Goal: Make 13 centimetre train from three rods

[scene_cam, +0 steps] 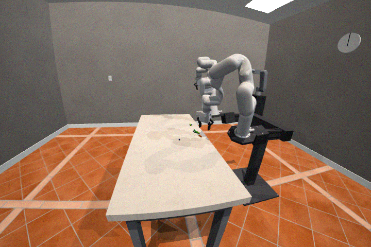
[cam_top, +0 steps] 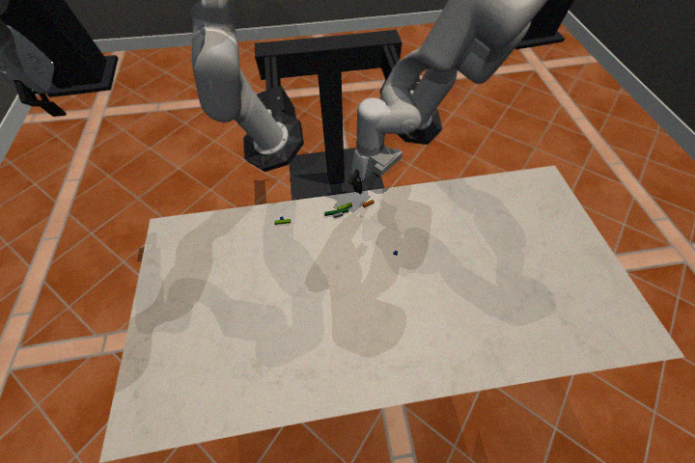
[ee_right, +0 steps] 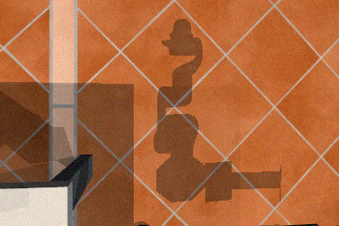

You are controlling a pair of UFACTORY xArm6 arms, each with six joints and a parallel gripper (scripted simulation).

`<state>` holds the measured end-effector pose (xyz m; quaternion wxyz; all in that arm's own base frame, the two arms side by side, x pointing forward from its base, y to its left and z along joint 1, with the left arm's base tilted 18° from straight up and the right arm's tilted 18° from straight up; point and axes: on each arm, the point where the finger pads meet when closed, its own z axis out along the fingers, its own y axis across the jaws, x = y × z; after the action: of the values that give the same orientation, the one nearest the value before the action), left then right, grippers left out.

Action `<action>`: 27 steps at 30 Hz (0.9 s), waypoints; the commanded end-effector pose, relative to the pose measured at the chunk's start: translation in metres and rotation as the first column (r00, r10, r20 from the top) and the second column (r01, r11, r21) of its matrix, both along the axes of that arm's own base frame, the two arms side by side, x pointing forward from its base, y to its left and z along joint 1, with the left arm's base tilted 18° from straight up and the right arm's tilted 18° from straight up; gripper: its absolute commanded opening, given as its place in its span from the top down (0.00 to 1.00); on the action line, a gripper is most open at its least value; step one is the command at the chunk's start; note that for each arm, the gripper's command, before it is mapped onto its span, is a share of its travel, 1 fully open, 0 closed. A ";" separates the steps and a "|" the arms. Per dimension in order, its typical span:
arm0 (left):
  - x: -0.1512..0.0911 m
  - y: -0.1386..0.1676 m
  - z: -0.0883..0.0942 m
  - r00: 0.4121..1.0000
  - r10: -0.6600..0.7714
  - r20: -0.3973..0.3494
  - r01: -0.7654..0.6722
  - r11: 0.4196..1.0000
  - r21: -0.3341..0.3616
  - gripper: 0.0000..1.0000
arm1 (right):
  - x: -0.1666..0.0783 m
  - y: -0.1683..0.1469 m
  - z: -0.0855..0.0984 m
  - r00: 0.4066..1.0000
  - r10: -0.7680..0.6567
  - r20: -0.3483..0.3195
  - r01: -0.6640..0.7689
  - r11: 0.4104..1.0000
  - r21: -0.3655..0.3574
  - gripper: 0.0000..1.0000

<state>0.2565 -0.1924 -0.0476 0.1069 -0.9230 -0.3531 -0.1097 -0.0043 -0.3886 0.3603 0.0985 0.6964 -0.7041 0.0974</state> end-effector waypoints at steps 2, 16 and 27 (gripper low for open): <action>0.006 -0.001 0.002 0.980 0.187 0.073 -0.185 0.982 -0.035 0.00 | 0.000 0.000 0.001 1.000 0.000 0.000 0.000 1.000 -0.004 0.00; 0.018 -0.001 0.006 0.792 0.589 0.159 -0.571 0.808 -0.145 0.00 | 0.000 0.000 0.001 1.000 0.000 0.000 0.000 1.000 -0.004 0.00; 0.028 0.000 0.009 0.499 0.846 0.187 -0.805 0.533 -0.260 0.00 | 0.000 0.000 0.001 1.000 0.000 0.000 0.000 1.000 -0.004 0.00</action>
<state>0.2804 -0.1913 -0.0401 0.0460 -0.6675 -0.7289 -0.1452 -0.0043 -0.3886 0.3603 0.0985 0.6964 -0.7041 0.0974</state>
